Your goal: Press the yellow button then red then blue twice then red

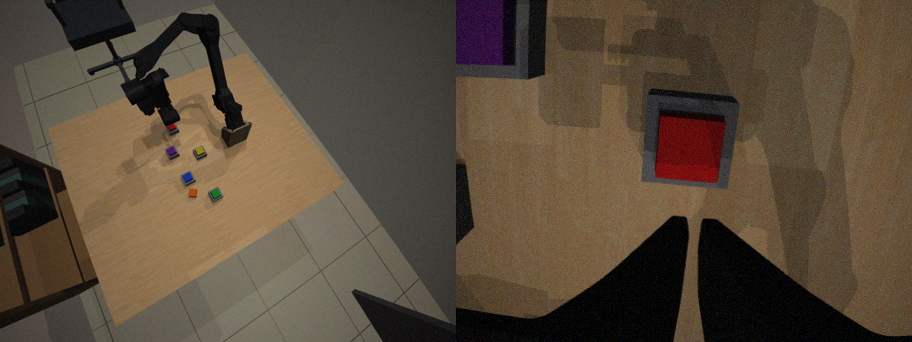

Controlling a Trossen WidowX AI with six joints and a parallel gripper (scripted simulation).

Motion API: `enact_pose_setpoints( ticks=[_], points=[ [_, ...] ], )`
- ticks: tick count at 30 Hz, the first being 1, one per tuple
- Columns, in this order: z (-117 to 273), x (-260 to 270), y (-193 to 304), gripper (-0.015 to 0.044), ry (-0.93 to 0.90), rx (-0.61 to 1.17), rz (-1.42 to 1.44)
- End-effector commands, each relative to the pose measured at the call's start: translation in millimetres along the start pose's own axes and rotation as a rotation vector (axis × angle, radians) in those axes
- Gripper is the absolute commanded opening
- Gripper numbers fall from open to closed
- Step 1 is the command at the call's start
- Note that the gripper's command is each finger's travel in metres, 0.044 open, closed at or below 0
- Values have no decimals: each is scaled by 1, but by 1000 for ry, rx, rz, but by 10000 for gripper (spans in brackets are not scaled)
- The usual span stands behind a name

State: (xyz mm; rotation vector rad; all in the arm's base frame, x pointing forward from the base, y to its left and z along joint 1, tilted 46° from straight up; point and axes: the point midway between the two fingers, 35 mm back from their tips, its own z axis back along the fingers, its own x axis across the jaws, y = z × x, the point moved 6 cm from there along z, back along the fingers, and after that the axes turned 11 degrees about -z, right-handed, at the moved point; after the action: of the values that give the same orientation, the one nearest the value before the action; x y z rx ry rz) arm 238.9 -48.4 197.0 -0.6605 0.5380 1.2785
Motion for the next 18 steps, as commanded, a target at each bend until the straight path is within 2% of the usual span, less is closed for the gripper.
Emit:
enact_pose_setpoints(
  ticks=[1,8,14,18],
  points=[
    [5,20,-8,20,-8,1,0],
    [10,132,-25,20,-35,3,5],
    [7,233,-3,20,-17,4,0],
    [4,257,8,20,-7,2,-4]
  ],
)
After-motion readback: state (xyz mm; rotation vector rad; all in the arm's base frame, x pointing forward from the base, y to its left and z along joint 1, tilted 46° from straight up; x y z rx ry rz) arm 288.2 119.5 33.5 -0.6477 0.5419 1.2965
